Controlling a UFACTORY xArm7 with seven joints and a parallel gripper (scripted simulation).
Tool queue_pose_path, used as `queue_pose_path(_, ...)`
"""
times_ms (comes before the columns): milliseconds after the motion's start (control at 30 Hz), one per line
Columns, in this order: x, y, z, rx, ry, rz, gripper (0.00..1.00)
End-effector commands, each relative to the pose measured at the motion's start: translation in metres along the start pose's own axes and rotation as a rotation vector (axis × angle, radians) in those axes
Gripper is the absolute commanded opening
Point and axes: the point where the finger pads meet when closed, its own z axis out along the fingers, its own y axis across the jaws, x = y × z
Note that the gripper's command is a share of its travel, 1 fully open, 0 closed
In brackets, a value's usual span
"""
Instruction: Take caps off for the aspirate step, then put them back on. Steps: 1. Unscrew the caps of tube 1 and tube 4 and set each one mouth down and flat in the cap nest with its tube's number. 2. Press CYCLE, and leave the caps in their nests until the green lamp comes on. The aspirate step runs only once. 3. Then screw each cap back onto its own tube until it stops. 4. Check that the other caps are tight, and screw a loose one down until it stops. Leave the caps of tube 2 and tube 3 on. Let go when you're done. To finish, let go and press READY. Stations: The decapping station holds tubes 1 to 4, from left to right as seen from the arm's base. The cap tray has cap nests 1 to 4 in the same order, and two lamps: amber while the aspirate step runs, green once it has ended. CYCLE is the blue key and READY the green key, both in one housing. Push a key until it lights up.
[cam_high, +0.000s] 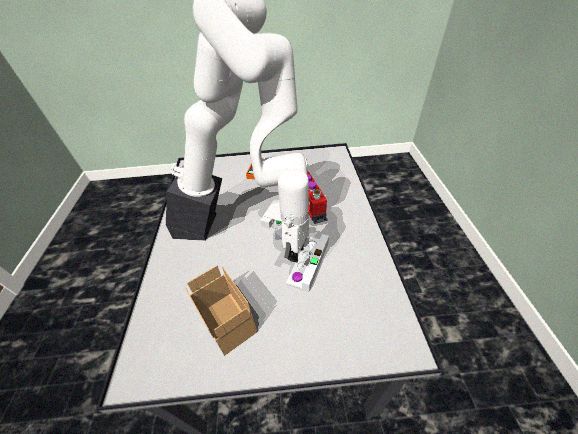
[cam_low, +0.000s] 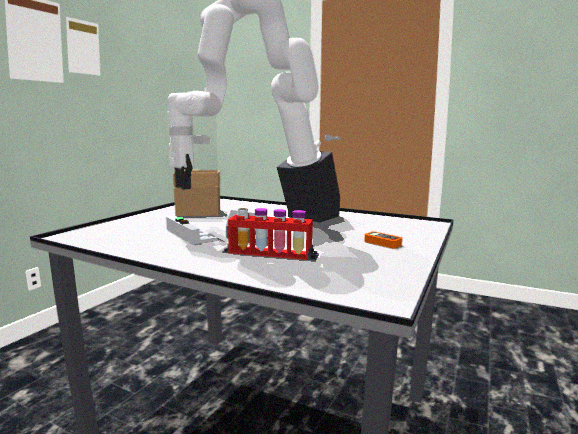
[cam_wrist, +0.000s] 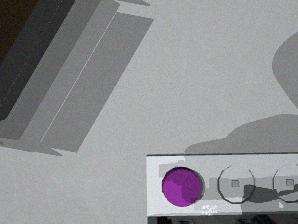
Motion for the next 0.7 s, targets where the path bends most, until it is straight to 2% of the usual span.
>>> queue_pose_path(0, -0.002, -0.001, 0.024, -0.005, -0.011, 0.000, 0.46)
queue_pose_path(67, -0.002, -0.001, 0.024, -0.005, -0.011, 0.000, 0.46)
queue_pose_path(567, -0.004, -0.001, 0.099, -0.004, -0.010, 0.000, 0.46)
queue_pose_path(633, -0.004, -0.001, 0.099, -0.004, -0.010, 0.000, 0.46)
queue_pose_path(667, -0.004, -0.001, 0.104, -0.004, -0.010, 0.000, 0.46)
